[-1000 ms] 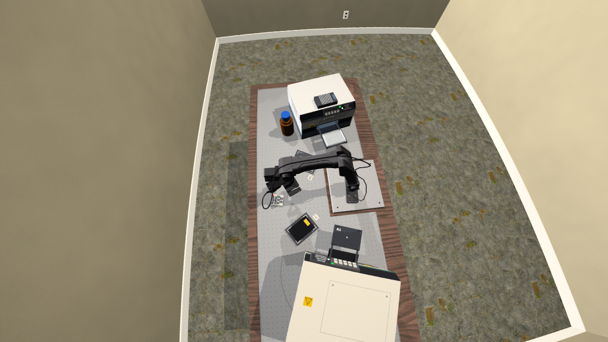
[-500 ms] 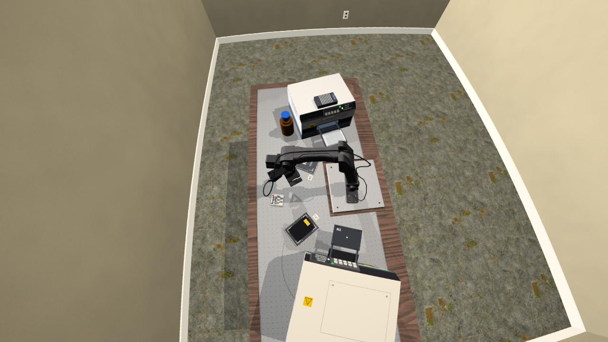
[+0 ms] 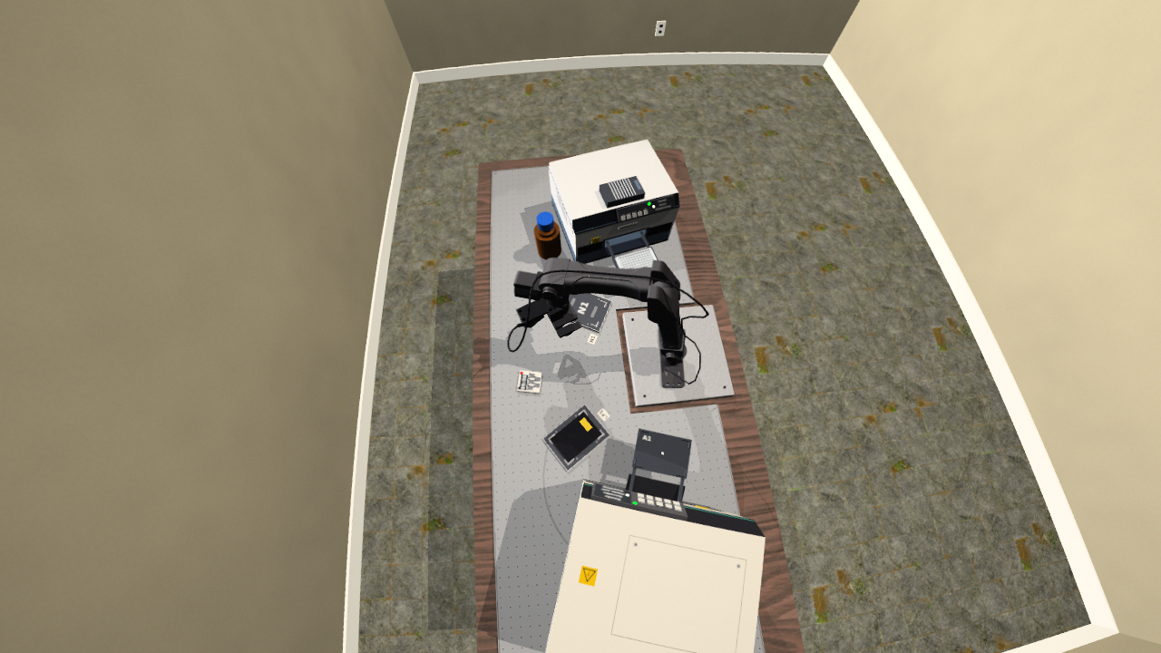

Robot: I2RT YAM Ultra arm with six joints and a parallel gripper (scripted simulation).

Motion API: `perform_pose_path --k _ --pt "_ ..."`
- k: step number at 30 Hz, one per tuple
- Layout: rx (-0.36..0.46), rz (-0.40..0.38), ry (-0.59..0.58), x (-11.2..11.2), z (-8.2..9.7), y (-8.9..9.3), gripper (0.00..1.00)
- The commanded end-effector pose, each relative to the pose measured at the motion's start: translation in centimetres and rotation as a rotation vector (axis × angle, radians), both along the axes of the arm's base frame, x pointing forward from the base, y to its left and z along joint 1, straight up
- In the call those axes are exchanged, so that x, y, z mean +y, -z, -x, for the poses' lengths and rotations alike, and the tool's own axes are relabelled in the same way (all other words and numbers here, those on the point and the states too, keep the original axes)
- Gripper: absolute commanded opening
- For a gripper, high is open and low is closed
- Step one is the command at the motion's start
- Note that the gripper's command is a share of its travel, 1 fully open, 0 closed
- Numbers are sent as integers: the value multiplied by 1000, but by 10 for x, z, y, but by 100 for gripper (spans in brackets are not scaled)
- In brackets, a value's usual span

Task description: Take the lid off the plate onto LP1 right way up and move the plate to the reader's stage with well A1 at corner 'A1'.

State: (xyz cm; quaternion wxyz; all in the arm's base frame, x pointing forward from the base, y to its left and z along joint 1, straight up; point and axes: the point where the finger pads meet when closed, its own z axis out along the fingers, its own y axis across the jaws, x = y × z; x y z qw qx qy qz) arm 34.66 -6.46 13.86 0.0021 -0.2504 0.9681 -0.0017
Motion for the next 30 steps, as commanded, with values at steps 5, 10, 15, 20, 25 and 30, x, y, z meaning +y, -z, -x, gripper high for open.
perform_pose_path --k 5,10,15,20,25,30 --pt "2 -5 -1 -28 18 -7 100" --pt "1 -4 15 -42 23 -9 100" --pt "2 -6 15 -56 31 -10 100" --pt "3 -6 31 -73 40 -11 100" --pt "-7 -1 46 -90 49 -16 100" --pt "2 -7 46 -99 58 -14 100"
